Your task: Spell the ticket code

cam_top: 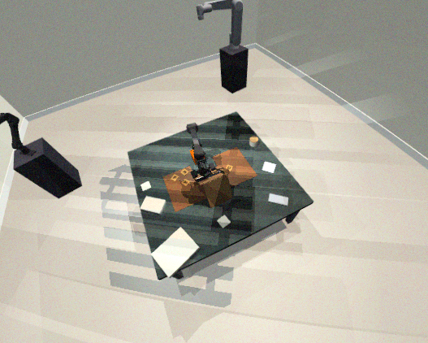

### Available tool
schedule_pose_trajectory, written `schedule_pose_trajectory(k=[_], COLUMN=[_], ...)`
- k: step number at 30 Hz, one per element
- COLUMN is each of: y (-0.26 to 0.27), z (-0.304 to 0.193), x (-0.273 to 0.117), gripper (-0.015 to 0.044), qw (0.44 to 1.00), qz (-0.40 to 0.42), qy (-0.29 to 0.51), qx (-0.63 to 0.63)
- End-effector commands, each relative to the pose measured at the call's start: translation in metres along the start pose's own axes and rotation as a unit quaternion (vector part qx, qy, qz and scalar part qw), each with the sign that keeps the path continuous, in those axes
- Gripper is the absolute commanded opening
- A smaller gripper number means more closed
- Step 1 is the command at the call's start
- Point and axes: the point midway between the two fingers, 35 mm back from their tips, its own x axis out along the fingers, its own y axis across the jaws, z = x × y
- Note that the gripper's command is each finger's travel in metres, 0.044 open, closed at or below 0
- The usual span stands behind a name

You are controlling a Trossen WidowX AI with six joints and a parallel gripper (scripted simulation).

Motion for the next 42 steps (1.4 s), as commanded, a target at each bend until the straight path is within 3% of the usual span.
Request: schedule_pose_trajectory(k=[1, 33, 35, 42], y=[0.001, 0.002, 0.000, -0.009], z=[0.000, -0.019, -0.020, -0.040], x=[0.000, -0.023, -0.026, -0.075], gripper=[0.0000, 0.0000, 0.0053, 0.0236], qw=[1.000, 1.000, 1.000, 0.951], qz=[-0.001, -0.001, 0.006, 0.063], qy=[-0.001, 0.000, -0.005, -0.103], qx=[0.002, 0.002, -0.022, -0.283])
